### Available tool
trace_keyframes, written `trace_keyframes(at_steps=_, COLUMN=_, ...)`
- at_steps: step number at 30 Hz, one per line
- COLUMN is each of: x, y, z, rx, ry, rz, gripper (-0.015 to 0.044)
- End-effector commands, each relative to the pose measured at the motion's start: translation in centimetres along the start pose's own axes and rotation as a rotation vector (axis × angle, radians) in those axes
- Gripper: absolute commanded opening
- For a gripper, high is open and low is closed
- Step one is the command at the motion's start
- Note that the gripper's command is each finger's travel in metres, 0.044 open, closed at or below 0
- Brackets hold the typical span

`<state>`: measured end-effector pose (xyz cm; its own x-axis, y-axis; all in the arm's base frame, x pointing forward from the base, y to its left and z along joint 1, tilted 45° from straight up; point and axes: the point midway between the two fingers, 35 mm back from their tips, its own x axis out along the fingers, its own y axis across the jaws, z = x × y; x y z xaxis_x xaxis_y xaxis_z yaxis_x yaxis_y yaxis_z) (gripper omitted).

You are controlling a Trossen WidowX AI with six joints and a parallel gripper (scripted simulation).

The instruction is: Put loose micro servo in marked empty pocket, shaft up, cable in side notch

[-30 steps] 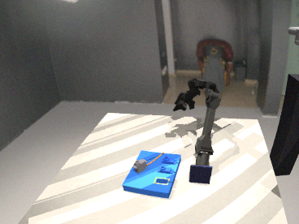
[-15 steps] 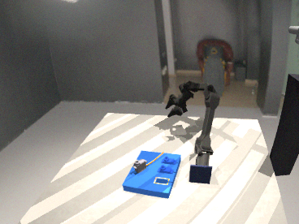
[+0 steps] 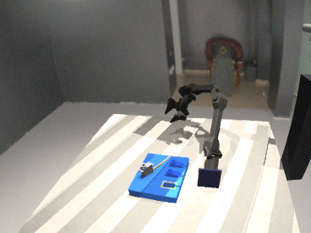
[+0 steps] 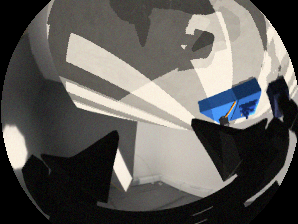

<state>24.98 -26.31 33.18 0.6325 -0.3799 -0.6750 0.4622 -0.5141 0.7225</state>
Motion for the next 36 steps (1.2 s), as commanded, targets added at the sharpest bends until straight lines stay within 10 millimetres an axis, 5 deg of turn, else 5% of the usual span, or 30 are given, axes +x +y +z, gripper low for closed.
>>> trace_keyframes(at_steps=1, x=1.8, y=-1.1, z=-0.8, rx=-0.08, ry=0.006, rz=-0.063, gripper=0.044)
trace_keyframes(at_steps=36, x=11.2, y=-10.0, z=-9.8, rx=-0.894, ry=0.131, rz=-0.466, gripper=0.044)
